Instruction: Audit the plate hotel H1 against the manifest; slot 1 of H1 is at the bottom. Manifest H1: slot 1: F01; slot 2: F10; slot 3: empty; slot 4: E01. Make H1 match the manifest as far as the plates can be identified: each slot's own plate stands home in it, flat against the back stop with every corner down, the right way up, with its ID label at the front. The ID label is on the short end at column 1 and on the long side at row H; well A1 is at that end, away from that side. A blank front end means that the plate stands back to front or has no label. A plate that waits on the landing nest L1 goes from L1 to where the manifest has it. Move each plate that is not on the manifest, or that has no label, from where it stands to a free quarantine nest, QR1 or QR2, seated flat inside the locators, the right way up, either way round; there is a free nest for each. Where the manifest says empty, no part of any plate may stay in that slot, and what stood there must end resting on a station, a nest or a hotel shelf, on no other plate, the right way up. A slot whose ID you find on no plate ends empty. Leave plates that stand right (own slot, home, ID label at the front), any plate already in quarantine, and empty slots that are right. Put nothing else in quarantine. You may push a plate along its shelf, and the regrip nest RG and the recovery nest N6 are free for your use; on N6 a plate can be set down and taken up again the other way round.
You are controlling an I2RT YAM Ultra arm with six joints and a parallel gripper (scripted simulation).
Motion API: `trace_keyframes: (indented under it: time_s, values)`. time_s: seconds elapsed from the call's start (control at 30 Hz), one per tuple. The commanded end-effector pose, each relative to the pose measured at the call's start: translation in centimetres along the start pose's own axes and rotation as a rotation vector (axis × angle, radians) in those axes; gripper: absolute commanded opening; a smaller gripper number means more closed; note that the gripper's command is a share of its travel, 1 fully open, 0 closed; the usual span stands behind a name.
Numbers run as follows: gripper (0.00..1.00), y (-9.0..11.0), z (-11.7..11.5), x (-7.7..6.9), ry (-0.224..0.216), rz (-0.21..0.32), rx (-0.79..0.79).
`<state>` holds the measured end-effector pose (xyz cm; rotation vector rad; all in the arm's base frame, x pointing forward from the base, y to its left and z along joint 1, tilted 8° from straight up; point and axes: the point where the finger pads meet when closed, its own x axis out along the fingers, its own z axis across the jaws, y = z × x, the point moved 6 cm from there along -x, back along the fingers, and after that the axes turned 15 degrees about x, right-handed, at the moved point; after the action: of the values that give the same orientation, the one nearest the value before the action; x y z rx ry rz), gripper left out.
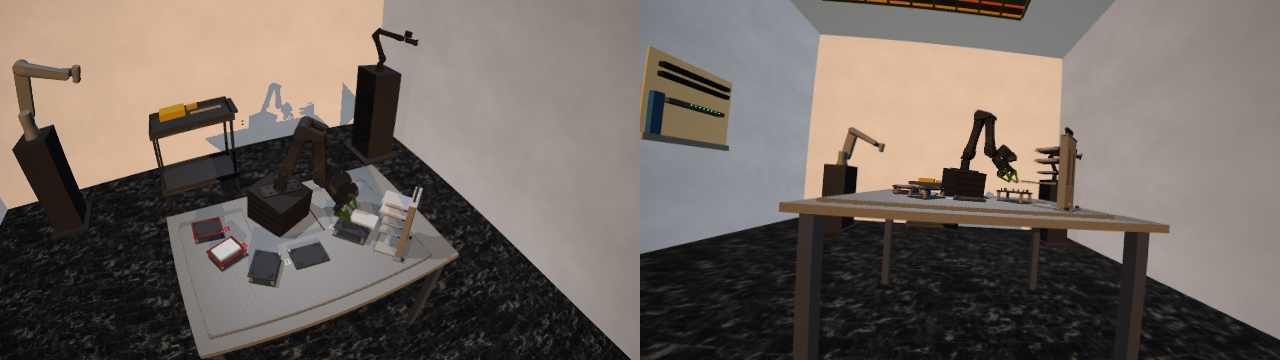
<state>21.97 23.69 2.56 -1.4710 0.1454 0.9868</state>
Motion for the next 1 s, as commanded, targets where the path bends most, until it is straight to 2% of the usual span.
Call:
trace_keyframes:
  time_s: [0.0, 0.37, 0.97]
  values:
    - [0.86, -0.8, 0.3, -0.1, -0.013, -0.039, 0.008]
    - [0.86, -0.8, 0.3, -0.1, -0.013, -0.039, 0.008]
    - [0.86, 1.0, -0.2, -1.1, -0.013, -0.038, 0.008]
